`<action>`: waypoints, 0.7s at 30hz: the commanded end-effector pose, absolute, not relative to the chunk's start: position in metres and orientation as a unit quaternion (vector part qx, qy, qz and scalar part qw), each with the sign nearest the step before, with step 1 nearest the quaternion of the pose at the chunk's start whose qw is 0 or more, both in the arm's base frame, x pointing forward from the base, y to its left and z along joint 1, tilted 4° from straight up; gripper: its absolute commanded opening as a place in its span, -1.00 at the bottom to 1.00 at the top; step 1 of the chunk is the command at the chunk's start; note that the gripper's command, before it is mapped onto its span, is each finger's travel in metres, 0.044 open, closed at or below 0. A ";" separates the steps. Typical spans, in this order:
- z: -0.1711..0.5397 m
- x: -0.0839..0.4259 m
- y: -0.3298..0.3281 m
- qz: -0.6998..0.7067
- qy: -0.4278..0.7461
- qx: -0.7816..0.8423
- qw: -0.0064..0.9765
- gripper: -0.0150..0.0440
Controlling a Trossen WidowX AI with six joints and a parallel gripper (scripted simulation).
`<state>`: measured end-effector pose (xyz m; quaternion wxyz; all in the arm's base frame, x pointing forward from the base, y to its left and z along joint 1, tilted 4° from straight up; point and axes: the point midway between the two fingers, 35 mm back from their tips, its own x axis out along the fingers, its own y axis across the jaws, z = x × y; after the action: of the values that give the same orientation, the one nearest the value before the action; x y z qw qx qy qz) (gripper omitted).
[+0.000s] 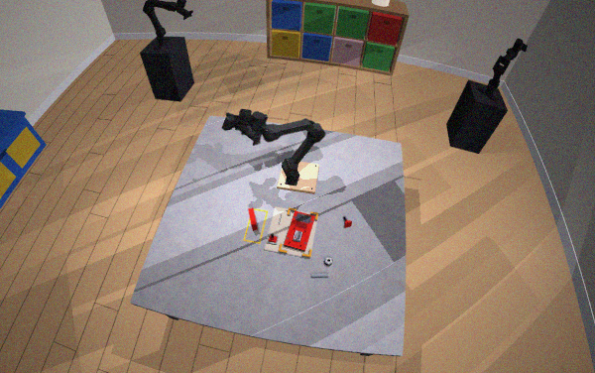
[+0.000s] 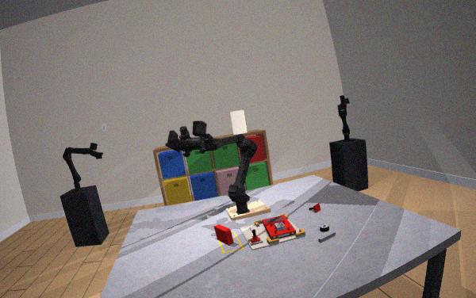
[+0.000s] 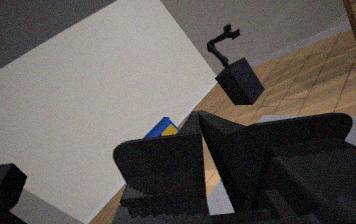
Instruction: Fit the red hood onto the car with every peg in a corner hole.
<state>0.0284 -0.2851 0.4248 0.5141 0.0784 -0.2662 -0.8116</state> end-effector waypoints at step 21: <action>0.254 0.264 -0.319 -0.453 0.444 -0.103 0.766 -0.49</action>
<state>0.2382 -0.3309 0.2804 0.7535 -0.0776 0.3704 -0.5377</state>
